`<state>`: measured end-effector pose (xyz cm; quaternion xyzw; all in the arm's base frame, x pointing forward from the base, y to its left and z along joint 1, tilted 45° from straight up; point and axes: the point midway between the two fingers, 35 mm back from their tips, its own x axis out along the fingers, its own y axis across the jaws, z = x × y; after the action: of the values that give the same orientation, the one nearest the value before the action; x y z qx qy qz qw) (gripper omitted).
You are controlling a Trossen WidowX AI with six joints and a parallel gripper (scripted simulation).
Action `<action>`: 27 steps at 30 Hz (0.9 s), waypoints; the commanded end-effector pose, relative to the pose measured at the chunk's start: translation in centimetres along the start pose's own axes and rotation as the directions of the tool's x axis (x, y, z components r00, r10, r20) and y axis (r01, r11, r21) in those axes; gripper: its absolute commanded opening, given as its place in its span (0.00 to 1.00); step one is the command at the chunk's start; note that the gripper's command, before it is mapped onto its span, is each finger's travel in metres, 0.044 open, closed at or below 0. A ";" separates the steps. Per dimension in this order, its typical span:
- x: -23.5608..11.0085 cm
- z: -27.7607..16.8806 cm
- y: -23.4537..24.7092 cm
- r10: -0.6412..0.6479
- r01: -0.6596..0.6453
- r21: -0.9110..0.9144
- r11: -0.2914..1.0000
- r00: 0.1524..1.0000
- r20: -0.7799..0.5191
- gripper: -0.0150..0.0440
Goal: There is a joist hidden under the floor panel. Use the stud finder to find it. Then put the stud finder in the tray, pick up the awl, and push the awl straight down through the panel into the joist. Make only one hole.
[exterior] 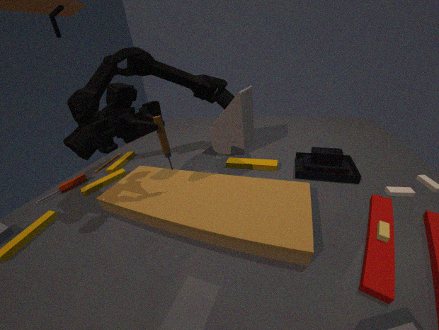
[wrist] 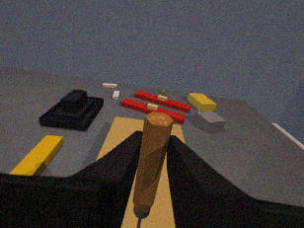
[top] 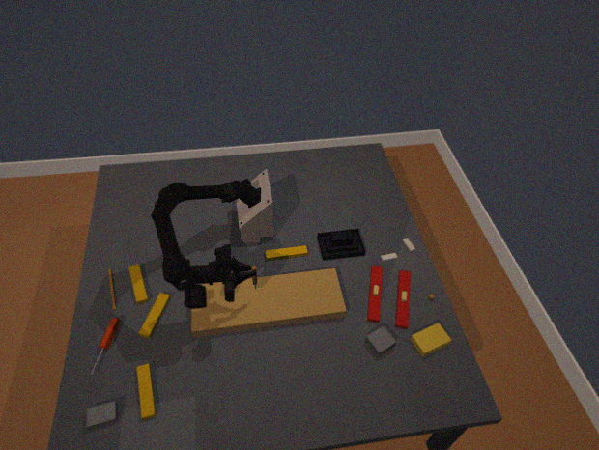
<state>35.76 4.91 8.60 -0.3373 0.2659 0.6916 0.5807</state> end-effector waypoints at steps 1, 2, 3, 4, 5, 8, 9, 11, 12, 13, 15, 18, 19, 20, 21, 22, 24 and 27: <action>0.1 -0.2 0.0 0.000 0.000 -0.005 1.000 1.000 0.011 0.25; 0.1 -0.3 0.0 0.000 0.000 -0.005 1.000 1.000 0.010 0.25; 0.1 -0.4 -0.1 0.000 0.000 -0.005 1.000 1.000 0.010 0.25; 0.1 -0.5 -0.1 0.000 0.000 -0.005 1.000 1.000 0.010 0.25; 0.1 -0.7 -0.1 0.000 0.000 -0.005 1.000 1.000 0.010 0.25; 0.1 -1.0 -0.1 0.000 0.000 -0.004 1.000 1.000 0.010 0.25; 0.1 -1.1 -0.1 0.000 0.000 -0.004 1.000 1.000 0.010 0.25; 0.2 -1.4 -0.1 0.000 0.000 -0.004 1.000 1.000 0.010 0.25; 0.2 -1.5 -0.1 0.000 0.000 -0.004 1.000 1.000 0.010 0.25; 0.2 -1.6 -0.1 0.000 0.000 -0.004 1.000 1.000 0.009 0.25; 0.2 -1.8 -0.1 0.000 0.000 -0.004 1.000 1.000 0.009 0.25; 0.2 -2.2 -0.1 0.000 0.000 -0.004 1.000 1.000 0.009 0.25; 0.2 -2.3 -0.1 0.000 0.000 -0.004 1.000 1.000 0.009 0.25; 0.3 -2.4 -0.1 0.000 0.000 -0.004 1.000 1.000 0.009 0.25; 0.3 -2.5 -0.1 0.000 0.000 -0.004 1.000 1.000 0.009 0.25; 0.3 -2.6 -0.1 0.000 0.000 -0.004 1.000 1.000 0.009 0.25; 0.3 -2.9 -0.1 0.000 0.000 -0.004 1.000 1.000 0.009 0.25; 0.3 -3.2 -0.1 0.000 0.000 -0.004 1.000 1.000 0.009 0.25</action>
<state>36.23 2.90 6.76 -0.3357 0.2638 0.6916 0.5826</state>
